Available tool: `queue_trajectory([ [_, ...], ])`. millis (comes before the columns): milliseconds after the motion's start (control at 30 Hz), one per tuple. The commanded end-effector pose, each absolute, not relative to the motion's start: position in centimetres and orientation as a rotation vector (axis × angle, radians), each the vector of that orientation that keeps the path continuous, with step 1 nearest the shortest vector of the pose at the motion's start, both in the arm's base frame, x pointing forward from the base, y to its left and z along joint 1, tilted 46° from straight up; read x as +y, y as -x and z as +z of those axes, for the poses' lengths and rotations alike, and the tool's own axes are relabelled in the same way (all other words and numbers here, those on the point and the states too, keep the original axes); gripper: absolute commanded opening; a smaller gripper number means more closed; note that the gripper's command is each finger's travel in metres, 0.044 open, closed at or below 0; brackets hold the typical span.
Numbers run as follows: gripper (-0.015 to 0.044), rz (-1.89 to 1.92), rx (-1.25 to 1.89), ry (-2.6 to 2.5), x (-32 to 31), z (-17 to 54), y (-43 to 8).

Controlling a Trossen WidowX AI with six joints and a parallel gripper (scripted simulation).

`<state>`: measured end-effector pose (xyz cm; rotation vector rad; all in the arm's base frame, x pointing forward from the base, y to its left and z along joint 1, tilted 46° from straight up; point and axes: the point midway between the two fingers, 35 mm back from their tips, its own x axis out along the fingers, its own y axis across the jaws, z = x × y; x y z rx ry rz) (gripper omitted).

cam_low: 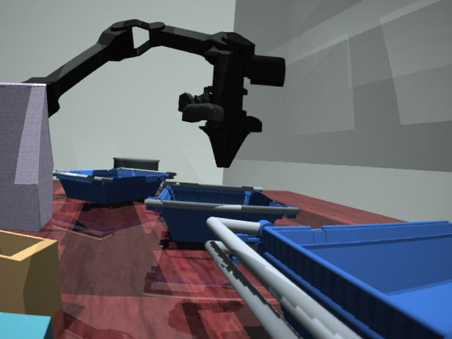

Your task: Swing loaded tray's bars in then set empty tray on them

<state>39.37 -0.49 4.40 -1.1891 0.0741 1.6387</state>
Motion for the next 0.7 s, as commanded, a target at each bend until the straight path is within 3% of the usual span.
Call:
queue_trajectory([
  [0,0.0085,1.446,0.585,0.692,-4.8,0.2,-38.6],
  [167,0.0085,1.229,0.907,0.286,-7.6,-2.7,-37.7],
  [667,0.0085,0.615,1.422,-0.595,-12.7,-8.8,-34.5],
])
